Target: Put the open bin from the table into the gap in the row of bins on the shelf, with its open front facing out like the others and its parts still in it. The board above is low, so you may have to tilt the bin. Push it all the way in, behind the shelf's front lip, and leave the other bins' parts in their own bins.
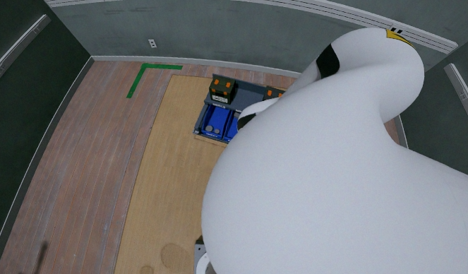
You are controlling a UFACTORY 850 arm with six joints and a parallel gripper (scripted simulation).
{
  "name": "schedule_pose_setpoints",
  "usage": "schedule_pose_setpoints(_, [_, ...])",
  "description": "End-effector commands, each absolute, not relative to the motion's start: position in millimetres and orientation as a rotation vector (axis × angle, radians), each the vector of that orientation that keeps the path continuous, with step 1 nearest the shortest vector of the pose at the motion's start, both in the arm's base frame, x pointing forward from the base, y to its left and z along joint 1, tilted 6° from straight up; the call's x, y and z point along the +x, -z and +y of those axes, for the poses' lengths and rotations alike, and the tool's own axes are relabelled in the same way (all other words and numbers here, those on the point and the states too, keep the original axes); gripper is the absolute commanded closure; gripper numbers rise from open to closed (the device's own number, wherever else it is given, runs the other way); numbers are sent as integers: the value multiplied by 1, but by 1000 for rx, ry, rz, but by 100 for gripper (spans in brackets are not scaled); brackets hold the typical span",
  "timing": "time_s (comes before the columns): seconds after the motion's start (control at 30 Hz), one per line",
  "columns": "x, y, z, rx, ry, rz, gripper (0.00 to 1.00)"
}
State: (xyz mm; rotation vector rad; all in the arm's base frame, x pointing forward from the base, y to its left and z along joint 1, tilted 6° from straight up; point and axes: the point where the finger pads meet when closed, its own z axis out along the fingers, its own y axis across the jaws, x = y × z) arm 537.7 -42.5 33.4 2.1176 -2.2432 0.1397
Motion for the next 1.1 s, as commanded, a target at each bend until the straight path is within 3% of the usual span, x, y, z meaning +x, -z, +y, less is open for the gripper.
schedule_pose_setpoints(0.0, [544, -34, -43, 2119, -142, -2244, 100])
schedule_pose_setpoints(1.07, [559, -35, -44, 2119, -142, -2245, 100])
